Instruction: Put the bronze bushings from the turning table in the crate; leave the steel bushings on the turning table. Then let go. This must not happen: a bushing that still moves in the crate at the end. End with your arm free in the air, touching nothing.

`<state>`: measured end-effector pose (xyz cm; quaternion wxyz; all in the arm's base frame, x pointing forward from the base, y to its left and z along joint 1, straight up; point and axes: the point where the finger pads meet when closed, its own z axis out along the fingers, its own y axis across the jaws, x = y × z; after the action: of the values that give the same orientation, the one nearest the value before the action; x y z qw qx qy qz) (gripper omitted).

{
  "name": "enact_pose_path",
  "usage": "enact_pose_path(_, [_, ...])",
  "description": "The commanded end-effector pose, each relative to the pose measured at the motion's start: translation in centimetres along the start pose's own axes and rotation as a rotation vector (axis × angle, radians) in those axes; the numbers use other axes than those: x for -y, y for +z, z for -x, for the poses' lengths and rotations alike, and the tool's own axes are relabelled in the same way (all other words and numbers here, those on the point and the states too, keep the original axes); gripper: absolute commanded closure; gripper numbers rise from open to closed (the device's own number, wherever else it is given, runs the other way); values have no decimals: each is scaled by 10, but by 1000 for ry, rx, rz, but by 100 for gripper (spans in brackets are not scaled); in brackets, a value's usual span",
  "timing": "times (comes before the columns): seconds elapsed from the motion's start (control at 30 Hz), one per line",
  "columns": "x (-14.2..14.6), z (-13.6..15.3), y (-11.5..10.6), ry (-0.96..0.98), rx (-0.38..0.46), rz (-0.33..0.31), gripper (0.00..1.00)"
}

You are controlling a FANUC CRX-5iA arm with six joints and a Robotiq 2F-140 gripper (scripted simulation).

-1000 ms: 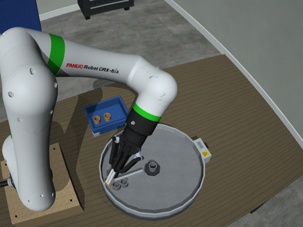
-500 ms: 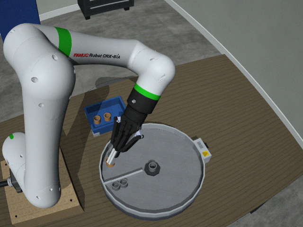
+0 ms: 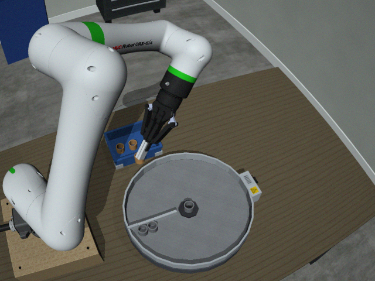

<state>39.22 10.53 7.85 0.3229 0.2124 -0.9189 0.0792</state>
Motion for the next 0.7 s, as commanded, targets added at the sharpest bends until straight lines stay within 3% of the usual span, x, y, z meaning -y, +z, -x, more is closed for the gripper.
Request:
enact_pose_path(0.0, [-32, 29, -24, 3, -7, 2, 100])
enact_pose_path(0.07, [-32, 29, -24, 3, -7, 2, 100])
enact_pose_path(0.4, [-84, 73, -61, 3, -7, 2, 100])
enact_pose_path(0.67, [-98, 86, -71, 3, -7, 2, 100])
